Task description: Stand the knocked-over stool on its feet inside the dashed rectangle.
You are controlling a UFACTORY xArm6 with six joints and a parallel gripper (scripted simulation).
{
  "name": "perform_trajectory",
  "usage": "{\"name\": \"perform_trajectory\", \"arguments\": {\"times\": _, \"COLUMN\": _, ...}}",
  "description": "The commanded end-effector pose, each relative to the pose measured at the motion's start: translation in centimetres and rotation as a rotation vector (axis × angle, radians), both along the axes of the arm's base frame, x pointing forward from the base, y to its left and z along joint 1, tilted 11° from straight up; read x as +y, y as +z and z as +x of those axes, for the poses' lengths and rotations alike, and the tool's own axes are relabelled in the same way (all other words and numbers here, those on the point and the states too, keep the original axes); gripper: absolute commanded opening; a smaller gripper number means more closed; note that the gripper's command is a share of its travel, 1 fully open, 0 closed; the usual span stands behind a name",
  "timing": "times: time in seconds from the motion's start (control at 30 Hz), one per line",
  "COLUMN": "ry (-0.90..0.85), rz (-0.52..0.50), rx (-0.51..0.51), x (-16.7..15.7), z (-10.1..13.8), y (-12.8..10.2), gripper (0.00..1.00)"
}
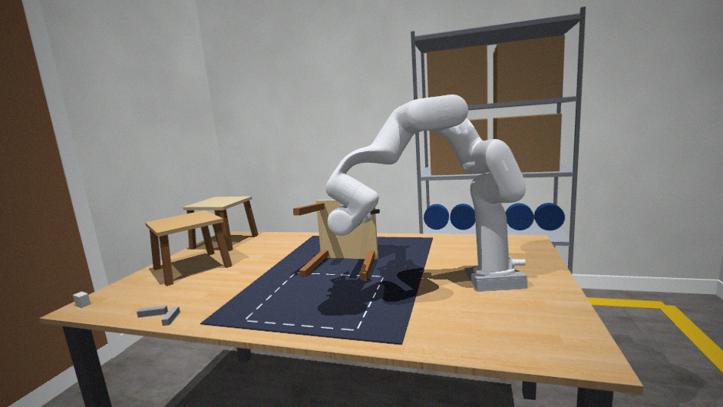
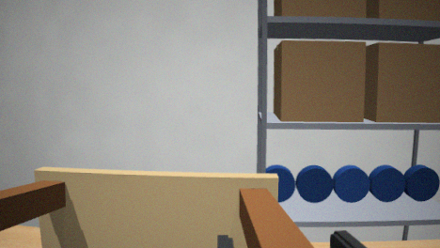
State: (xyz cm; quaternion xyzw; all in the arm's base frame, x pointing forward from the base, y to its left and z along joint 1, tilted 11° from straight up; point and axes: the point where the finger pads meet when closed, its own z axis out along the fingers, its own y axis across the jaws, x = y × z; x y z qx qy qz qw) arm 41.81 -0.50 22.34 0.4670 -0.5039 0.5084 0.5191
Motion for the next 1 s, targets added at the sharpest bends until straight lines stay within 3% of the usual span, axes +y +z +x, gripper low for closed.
{"name": "perform_trajectory", "arguments": {"times": 0.0, "ry": 0.0, "rz": 0.002, "rx": -0.003, "x": 0.05, "z": 0.05, "y": 0.12, "gripper": 0.55}}
{"name": "perform_trajectory", "arguments": {"times": 0.97, "ry": 0.0, "rz": 0.002, "rx": -0.004, "x": 0.89, "z": 0.09, "y": 0.07, "gripper": 0.55}}
